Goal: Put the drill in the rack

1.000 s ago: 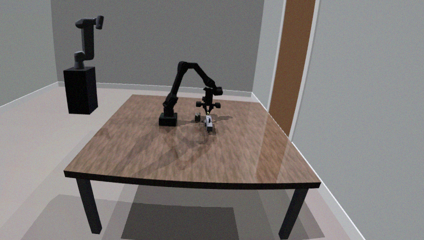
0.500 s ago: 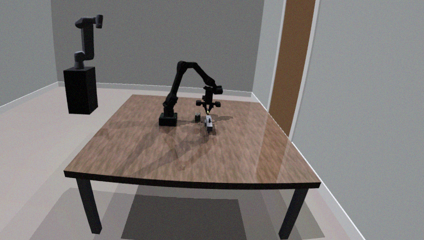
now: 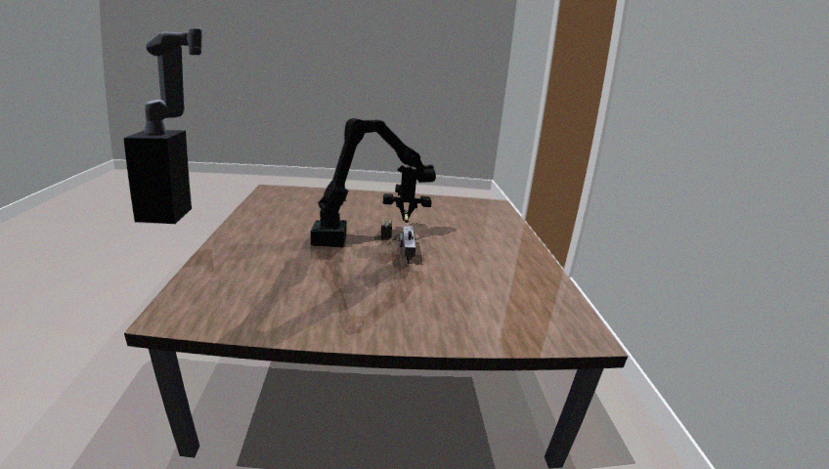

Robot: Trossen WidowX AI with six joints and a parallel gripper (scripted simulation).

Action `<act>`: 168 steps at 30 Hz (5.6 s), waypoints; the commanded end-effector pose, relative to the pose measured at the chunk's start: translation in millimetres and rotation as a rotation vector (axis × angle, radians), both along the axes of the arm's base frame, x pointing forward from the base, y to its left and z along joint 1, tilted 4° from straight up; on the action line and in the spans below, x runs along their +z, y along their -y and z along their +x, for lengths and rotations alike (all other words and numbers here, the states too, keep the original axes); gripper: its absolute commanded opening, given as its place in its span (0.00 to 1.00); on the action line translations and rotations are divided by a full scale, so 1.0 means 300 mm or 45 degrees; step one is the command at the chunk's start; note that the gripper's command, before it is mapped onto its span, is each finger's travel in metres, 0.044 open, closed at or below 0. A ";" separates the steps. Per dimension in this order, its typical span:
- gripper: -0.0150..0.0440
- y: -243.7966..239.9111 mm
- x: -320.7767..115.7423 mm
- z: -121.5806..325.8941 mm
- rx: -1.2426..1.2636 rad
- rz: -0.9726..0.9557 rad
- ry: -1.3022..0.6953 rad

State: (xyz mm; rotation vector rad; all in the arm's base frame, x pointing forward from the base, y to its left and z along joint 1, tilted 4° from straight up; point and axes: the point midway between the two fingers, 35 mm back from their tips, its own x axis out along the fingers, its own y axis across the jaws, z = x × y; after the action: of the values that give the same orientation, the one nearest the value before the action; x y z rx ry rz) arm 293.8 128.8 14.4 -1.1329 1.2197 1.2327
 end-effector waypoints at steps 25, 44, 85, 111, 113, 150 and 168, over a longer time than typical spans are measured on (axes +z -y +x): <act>0.25 0.005 0.059 0.001 0.006 0.002 0.002; 0.25 -0.020 0.075 -0.069 0.006 0.004 -0.001; 0.25 -0.067 0.018 -0.238 0.006 0.006 -0.007; 0.25 -0.071 -0.079 -0.241 0.006 0.006 -0.008; 0.25 -0.071 -0.087 -0.241 0.006 0.006 -0.008; 0.25 -0.066 -0.128 -0.257 0.006 0.005 -0.008; 0.25 -0.064 -0.127 -0.257 0.006 0.005 -0.008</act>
State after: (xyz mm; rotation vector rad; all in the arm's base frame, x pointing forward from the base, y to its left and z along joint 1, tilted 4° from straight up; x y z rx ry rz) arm 220.8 151.8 -17.8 -1.1280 1.1980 1.2391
